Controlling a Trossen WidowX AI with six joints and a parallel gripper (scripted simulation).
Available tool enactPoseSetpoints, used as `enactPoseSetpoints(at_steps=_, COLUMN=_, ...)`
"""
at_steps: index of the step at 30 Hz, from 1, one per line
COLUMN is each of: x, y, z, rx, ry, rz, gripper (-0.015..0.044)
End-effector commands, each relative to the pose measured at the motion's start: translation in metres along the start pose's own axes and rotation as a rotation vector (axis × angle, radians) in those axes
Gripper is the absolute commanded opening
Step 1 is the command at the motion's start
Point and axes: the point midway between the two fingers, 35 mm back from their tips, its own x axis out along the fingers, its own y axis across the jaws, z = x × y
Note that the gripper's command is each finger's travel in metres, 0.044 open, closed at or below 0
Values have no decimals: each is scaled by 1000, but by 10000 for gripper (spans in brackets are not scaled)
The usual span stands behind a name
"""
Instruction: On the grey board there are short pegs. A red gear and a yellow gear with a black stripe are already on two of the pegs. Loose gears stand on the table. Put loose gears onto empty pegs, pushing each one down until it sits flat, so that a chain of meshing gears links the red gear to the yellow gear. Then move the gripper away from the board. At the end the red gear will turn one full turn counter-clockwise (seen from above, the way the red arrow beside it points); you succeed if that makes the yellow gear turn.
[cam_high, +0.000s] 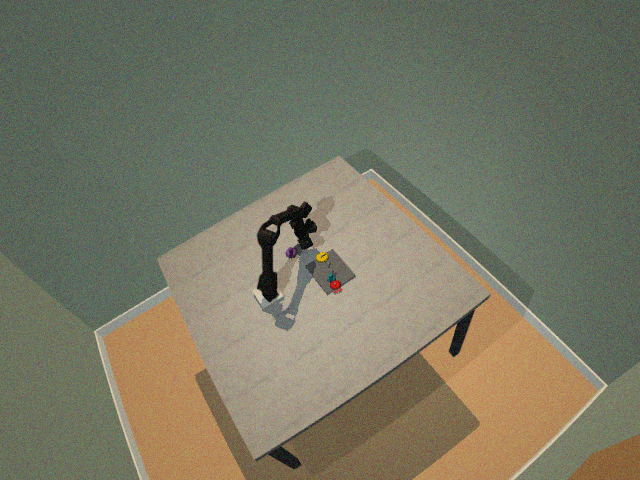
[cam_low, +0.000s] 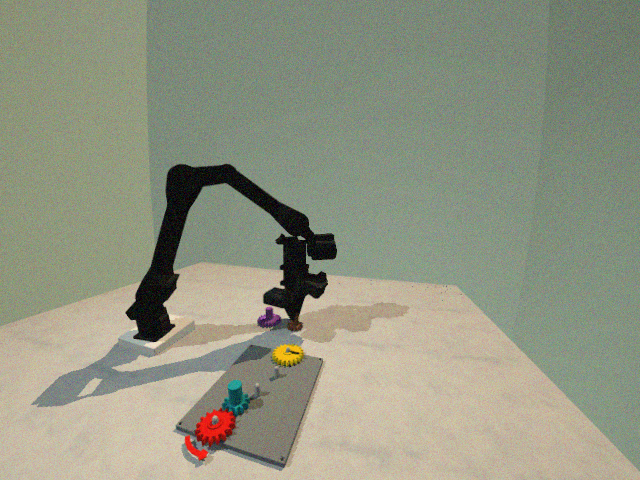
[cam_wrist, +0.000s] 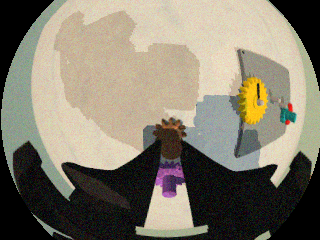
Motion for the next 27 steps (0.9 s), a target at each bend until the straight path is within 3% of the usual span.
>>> enactPoseSetpoints(at_steps=1, x=-1, y=0, z=0, rx=-3, ry=0, rz=1, gripper=0)
enactPoseSetpoints(at_steps=27, x=-60, y=7, z=3, rx=-3, ry=0, rz=2, gripper=0)
